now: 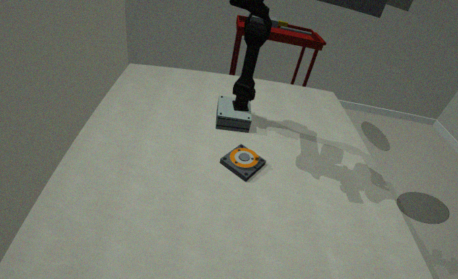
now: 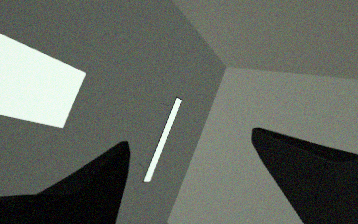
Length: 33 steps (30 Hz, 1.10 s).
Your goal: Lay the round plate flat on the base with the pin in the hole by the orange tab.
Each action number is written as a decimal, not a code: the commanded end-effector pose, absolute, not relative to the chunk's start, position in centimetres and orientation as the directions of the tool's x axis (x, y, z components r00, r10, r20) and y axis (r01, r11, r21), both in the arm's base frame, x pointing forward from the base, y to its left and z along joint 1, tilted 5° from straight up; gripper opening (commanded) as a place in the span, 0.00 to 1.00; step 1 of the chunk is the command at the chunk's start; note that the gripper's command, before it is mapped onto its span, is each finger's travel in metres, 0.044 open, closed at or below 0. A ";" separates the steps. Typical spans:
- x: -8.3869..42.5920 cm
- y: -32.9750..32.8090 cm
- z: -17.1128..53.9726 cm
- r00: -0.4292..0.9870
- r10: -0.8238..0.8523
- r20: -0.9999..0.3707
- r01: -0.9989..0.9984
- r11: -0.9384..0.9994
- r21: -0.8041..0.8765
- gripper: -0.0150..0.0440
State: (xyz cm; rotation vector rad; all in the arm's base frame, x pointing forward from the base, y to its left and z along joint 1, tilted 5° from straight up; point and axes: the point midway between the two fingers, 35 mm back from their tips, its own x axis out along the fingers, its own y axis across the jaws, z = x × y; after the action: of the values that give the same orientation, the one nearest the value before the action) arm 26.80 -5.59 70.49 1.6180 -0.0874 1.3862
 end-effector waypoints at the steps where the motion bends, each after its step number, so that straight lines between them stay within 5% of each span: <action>1: 27.1 -5.7 70.4 0.358 0.494 0.792 -0.600 -0.529 0.601 0.89; 10: 38.3 -8.7 63.6 0.689 0.242 0.683 -0.574 -0.395 0.718 0.49; 15: 44.0 -8.6 56.0 0.871 0.149 0.468 -0.425 -0.247 0.871 0.26; 25: 48.2 -6.1 42.0 0.994 0.105 0.017 -0.022 0.045 0.999 0.25; 33: 46.6 -2.6 29.1 0.904 0.115 -0.412 0.344 0.377 0.860 0.25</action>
State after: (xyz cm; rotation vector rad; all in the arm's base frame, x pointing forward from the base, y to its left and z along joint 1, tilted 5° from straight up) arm 47.82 -3.74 33.52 1.3159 0.3067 -0.0799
